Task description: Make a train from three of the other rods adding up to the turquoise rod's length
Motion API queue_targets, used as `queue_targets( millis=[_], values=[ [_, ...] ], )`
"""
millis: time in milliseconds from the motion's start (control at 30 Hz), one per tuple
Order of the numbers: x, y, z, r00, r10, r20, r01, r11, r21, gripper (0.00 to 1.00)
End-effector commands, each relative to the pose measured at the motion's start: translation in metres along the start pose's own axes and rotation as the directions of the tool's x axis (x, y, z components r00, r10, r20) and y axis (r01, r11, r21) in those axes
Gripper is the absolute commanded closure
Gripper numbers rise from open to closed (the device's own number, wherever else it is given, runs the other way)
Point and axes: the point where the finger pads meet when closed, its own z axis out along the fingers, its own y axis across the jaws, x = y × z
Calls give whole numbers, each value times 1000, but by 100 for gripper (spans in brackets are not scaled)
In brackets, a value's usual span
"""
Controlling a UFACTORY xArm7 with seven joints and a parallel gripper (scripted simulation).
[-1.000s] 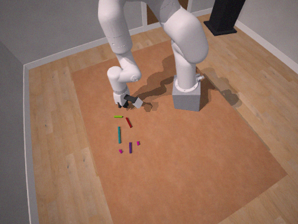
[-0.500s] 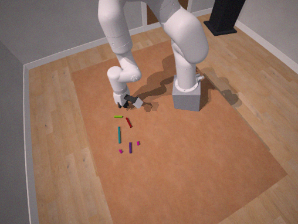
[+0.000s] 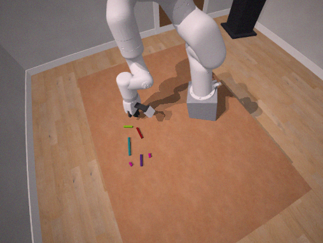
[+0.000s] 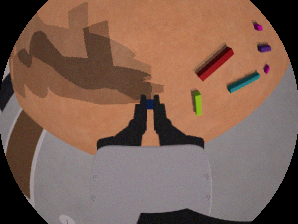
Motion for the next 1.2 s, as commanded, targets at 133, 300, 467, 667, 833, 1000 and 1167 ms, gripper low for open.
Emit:
queue_targets(
  millis=[133,300,467,667,833,1000,1167],
  values=[
    [-1,1,-1,1000,0,2,0,1000,-2,96],
    [-1,1,0,1000,0,2,0,1000,-2,96],
    [-1,1,1,1000,0,2,0,1000,-2,96],
    [-1,1,7,1000,0,2,0,1000,-2,96],
    [-1,1,11,1000,0,2,0,1000,-2,96],
    [-1,1,12,1000,0,2,0,1000,-2,96],
    [-1,1,12,1000,0,2,0,1000,-2,96]
  ],
)
